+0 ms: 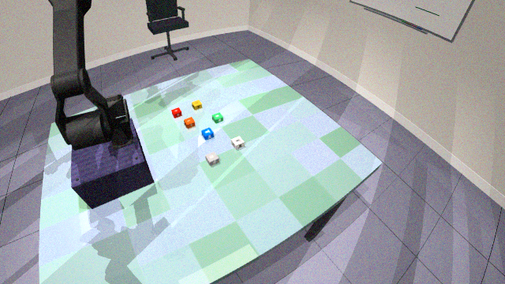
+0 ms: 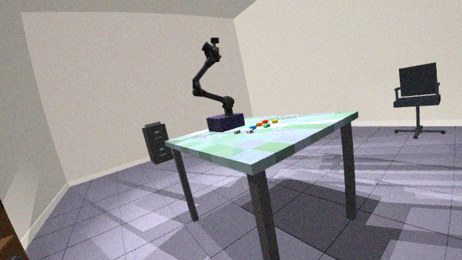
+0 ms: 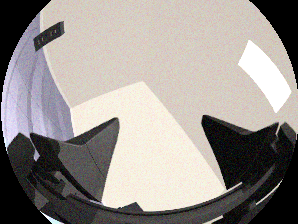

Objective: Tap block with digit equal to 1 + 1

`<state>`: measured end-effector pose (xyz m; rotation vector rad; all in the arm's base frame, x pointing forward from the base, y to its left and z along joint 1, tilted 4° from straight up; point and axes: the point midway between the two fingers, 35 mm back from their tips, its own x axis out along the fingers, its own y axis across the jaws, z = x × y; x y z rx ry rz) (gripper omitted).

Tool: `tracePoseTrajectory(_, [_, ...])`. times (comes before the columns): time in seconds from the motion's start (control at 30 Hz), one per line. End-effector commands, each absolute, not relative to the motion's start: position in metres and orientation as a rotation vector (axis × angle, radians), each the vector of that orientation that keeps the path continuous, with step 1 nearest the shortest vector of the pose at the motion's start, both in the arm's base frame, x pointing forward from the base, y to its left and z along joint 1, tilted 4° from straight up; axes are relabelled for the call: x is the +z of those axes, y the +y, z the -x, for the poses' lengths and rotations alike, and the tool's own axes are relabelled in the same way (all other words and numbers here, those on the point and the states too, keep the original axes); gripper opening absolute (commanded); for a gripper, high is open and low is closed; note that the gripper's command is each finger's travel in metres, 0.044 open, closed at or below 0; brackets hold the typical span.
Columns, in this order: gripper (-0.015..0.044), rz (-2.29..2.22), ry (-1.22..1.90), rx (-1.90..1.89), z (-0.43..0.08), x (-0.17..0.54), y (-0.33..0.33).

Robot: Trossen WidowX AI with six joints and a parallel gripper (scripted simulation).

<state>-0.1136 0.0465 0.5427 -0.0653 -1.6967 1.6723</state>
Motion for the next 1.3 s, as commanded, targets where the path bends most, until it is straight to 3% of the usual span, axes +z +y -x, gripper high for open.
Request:
tracePoseTrajectory(0.0, [0.0400,0.075,-1.683,1.672,0.112,0.542,0.050])
tracePoseTrajectory(0.3, [0.0400,0.369,-1.118,1.566,0.028,0.511,0.176])
tracePoseTrajectory(0.6, [0.0400,0.524,-0.586,1.344,-0.097,0.450,0.230])
tracePoseTrajectory(0.9, [0.0400,0.570,-0.096,1.064,-0.219,0.372,0.209])
tracePoseTrajectory(1.27, [0.0400,0.505,0.465,0.687,-0.315,0.265,0.108])
